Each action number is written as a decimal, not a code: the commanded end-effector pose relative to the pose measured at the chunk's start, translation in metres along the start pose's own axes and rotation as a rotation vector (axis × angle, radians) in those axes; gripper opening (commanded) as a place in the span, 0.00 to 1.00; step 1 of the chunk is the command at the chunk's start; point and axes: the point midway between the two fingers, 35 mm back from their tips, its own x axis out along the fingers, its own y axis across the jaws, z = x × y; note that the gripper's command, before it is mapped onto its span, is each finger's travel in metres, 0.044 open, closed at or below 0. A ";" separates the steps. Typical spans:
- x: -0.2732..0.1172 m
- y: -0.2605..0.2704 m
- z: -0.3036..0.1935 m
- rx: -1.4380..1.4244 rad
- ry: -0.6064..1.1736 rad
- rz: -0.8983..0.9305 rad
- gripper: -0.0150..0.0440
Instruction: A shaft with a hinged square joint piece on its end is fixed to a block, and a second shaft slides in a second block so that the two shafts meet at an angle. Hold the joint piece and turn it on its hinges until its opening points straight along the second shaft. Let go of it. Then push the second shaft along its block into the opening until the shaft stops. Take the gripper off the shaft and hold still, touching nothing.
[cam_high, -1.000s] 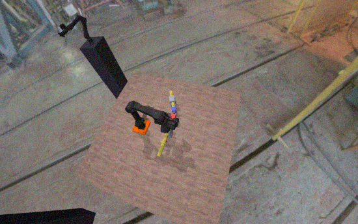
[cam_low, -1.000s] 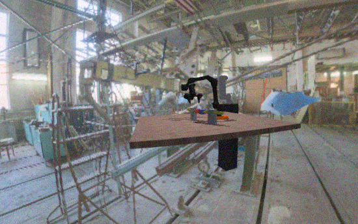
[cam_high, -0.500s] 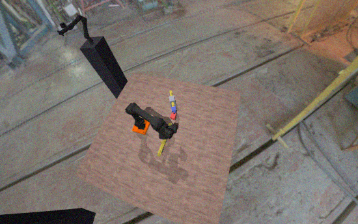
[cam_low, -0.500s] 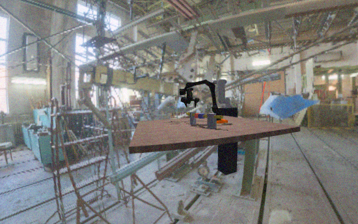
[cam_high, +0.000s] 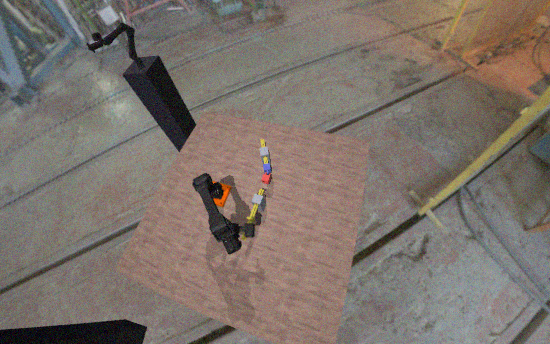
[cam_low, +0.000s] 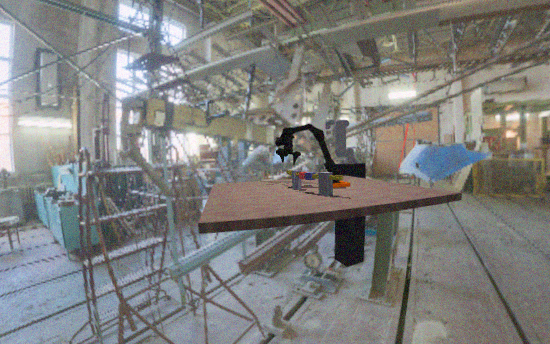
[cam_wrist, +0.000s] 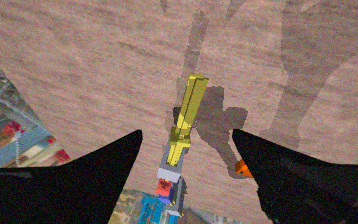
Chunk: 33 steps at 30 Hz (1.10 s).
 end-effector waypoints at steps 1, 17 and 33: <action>0.003 0.001 0.002 -0.021 0.000 -0.009 1.00; 0.065 -0.009 0.010 0.213 -0.291 0.003 1.00; 0.084 -0.009 0.016 0.213 -0.291 0.004 1.00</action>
